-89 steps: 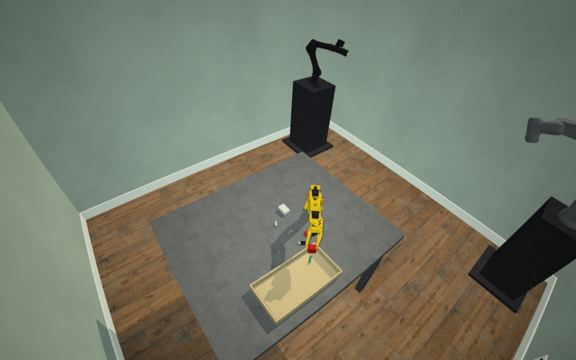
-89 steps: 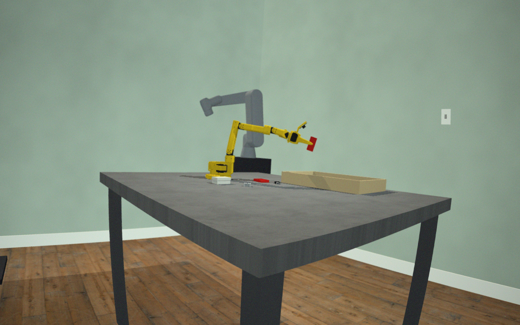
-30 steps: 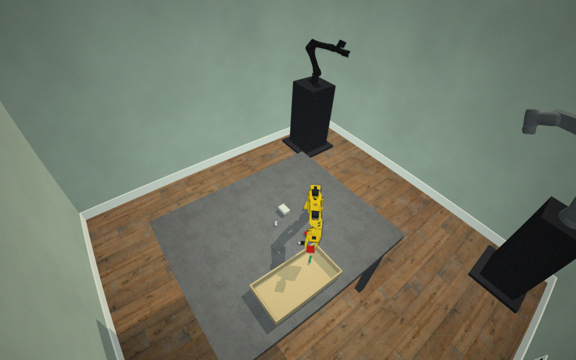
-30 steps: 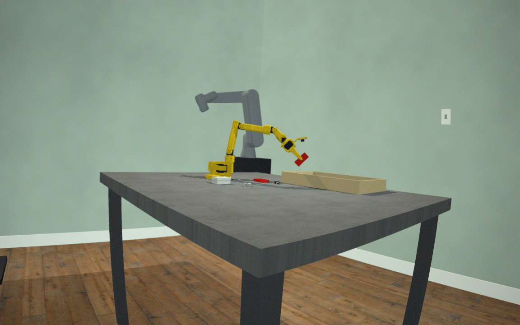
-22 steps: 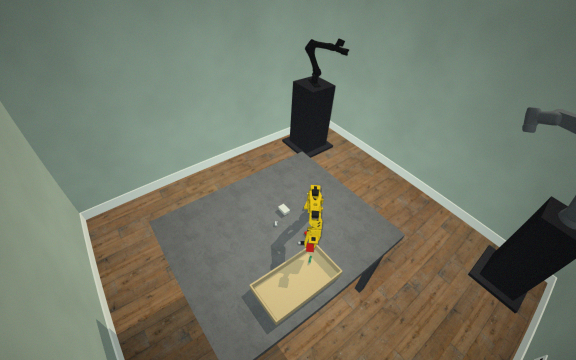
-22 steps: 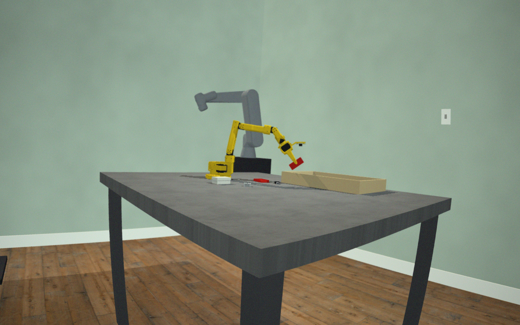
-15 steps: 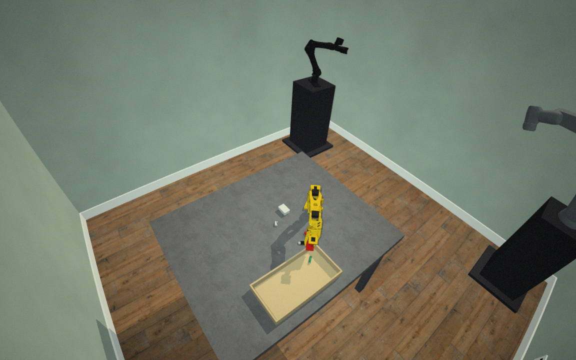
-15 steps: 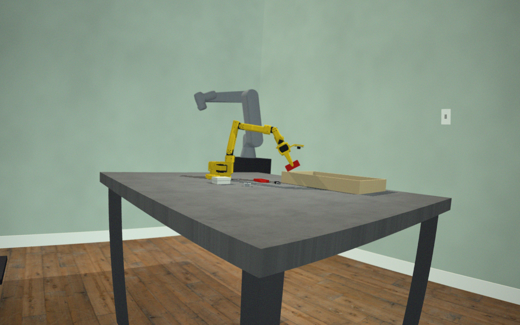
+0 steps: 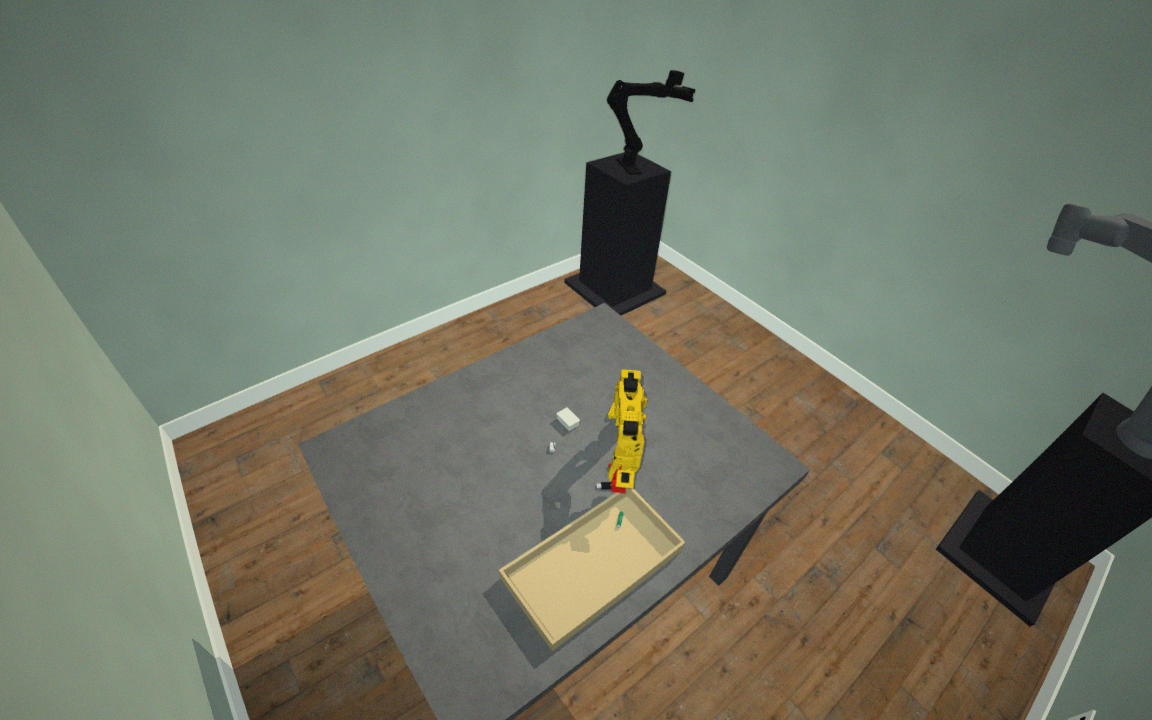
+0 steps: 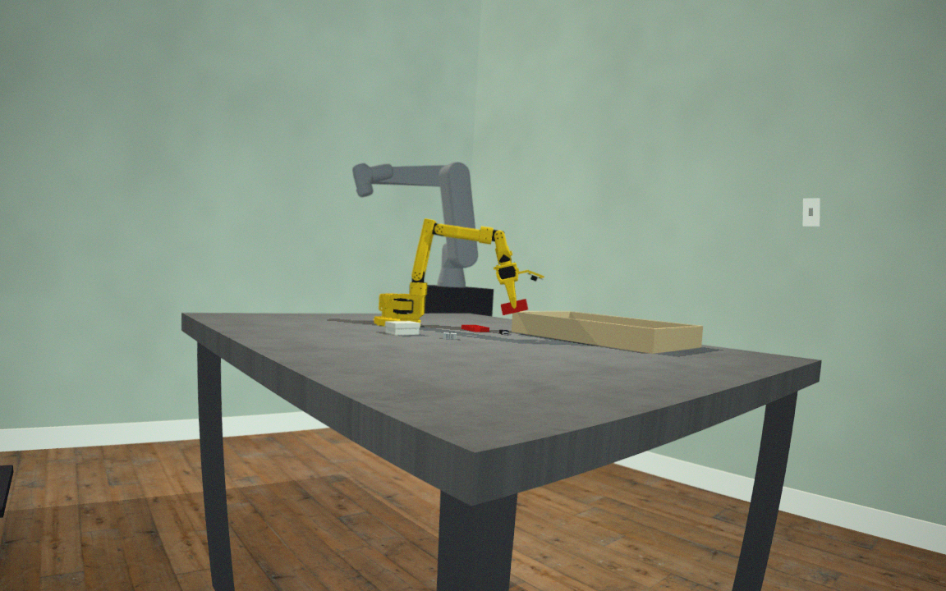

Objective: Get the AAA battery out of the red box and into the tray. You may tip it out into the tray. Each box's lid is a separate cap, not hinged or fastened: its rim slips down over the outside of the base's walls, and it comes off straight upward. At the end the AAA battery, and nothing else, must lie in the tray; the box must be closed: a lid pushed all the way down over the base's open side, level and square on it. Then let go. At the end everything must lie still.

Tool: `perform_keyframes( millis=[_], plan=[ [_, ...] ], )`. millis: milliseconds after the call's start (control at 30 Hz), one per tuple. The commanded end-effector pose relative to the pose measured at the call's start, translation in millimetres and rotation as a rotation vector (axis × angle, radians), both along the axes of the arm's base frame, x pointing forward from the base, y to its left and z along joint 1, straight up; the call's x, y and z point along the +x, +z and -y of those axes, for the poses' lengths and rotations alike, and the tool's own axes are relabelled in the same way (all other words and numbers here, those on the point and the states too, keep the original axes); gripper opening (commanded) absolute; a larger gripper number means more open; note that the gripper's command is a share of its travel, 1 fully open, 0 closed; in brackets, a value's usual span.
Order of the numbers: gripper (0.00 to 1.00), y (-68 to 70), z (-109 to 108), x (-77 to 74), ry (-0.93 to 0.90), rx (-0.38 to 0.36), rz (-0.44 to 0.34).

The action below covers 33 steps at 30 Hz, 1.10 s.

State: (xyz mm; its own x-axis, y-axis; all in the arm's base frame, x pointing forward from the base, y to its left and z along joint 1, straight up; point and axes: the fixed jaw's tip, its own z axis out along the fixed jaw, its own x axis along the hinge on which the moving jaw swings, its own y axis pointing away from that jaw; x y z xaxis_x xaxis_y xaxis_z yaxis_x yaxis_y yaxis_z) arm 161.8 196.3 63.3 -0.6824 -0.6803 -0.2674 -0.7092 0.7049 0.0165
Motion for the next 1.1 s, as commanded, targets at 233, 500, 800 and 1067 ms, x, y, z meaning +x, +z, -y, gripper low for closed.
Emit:
perform_keyframes(
  millis=[233,500,800,1067],
  plan=[
    [0.21,11.7,13.4,-13.8,-0.001,-0.064,-0.059],
    [0.21,9.9,22.2,-21.4,-0.001,-0.12,-0.107],
    [0.21,9.0,31.1,-29.0,-0.001,-0.175,-0.155],
    [0.21,8.9,34.1,-31.7,-0.001,-0.194,-0.171]
  ],
)
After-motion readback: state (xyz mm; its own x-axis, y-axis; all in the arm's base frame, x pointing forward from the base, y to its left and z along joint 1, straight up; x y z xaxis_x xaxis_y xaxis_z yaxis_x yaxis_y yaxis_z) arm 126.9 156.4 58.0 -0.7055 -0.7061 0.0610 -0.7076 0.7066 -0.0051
